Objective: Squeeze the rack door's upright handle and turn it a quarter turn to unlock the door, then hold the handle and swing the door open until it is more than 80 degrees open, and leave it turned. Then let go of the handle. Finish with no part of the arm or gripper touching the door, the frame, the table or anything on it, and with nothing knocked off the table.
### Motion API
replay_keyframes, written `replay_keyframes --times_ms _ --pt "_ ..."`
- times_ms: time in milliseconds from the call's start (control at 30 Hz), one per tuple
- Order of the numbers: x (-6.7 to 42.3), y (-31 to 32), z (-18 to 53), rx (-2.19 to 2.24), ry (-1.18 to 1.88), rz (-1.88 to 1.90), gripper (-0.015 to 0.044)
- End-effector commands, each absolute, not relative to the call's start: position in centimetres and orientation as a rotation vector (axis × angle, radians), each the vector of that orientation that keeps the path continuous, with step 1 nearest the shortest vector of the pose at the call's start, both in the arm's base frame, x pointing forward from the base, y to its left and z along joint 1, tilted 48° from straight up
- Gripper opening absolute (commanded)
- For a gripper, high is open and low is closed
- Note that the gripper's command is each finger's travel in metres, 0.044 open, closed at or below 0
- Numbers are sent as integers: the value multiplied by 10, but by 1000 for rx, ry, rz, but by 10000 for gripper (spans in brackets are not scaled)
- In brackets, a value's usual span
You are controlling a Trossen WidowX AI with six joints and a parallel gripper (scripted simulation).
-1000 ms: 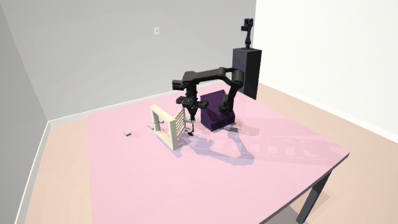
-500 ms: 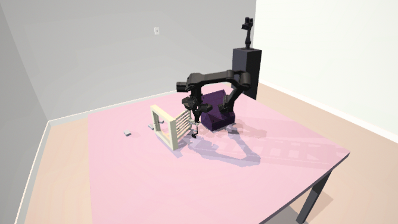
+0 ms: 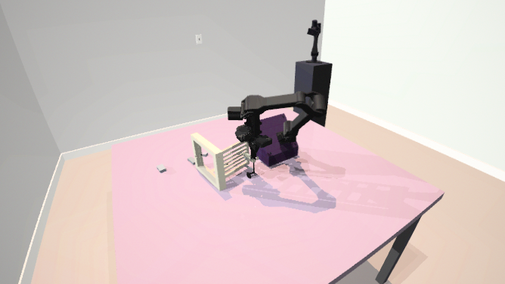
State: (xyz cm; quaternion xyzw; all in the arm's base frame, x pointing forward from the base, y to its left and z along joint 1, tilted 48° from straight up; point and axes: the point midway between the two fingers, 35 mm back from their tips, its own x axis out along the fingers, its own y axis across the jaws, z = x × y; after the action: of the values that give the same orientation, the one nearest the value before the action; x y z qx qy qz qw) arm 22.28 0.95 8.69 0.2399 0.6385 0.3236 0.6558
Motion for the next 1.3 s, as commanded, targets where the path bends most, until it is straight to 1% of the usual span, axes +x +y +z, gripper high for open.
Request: replay_keyframes --times_ms 0,667,1000,1033,1267 --pt "225 16 95 605 1471 685 10" --pt "226 24 103 662 1501 634 10" --pt "226 24 103 662 1501 634 272" --pt "226 24 103 662 1501 634 281" --pt "227 17 109 663 1495 623 281"
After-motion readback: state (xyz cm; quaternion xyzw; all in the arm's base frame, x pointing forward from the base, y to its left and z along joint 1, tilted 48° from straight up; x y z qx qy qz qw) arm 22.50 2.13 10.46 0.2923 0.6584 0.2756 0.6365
